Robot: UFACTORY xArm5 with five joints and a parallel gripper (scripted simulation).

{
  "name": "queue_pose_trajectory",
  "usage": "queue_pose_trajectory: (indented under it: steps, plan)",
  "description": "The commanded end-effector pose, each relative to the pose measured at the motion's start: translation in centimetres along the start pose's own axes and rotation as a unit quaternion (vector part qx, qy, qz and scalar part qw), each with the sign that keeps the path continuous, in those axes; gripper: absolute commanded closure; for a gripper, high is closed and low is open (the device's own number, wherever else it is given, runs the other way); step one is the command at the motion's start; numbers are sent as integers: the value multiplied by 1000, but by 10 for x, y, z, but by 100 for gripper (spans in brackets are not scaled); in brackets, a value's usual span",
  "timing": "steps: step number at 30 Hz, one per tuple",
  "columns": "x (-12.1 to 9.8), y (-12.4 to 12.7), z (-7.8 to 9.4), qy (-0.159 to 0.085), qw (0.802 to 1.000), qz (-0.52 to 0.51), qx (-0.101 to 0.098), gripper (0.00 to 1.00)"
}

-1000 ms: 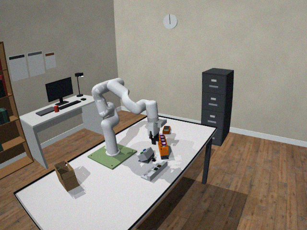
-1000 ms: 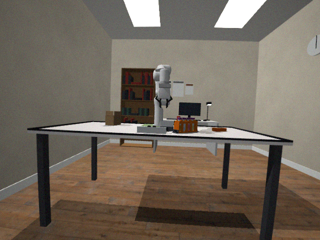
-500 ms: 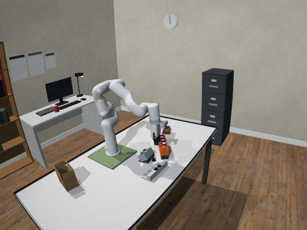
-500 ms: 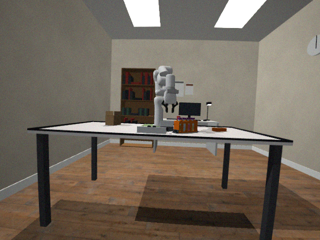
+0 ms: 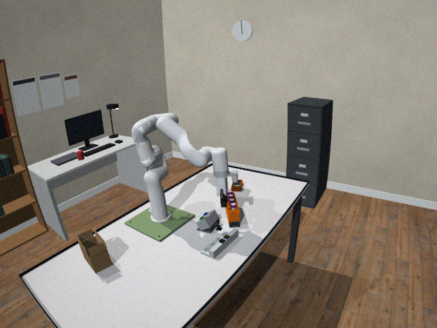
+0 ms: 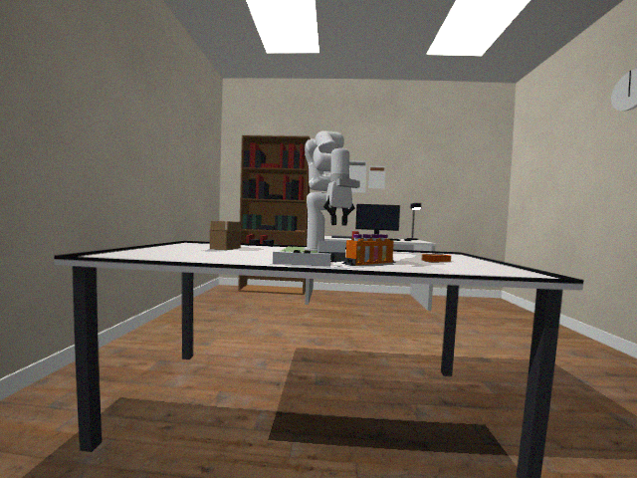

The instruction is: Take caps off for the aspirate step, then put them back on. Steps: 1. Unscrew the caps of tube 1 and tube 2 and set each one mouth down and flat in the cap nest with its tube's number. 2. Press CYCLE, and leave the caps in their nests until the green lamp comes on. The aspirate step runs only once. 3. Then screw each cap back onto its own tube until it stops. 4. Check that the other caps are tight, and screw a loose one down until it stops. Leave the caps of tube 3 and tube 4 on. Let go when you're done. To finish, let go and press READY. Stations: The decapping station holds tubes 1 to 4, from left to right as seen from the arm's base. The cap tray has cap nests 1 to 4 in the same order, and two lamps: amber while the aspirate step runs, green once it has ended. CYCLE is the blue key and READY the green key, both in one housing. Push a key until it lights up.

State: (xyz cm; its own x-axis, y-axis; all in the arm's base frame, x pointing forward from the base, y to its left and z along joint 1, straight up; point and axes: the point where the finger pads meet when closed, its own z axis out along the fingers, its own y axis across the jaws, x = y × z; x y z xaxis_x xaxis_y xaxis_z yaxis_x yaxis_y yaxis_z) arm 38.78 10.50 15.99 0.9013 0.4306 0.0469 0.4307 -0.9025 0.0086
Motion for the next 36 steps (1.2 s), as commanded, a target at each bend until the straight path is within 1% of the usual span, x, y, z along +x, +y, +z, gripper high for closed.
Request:
queue_pose_trajectory:
  steps: [1, 13, 16, 30, 32, 36]
  plan:
    - [1, 0, -1, 1, 999, -45, 0, 54]
    - [1, 0, -1, -1, 989, -145, 2, 54]
    - [1, 0, -1, -1, 988, -153, 2, 54]
    - [1, 0, -1, -4, 964, -267, 5, 54]
    - [1, 0, -1, -4, 964, -267, 5, 54]
    - [1, 0, -1, -4, 954, -299, 6, 54]
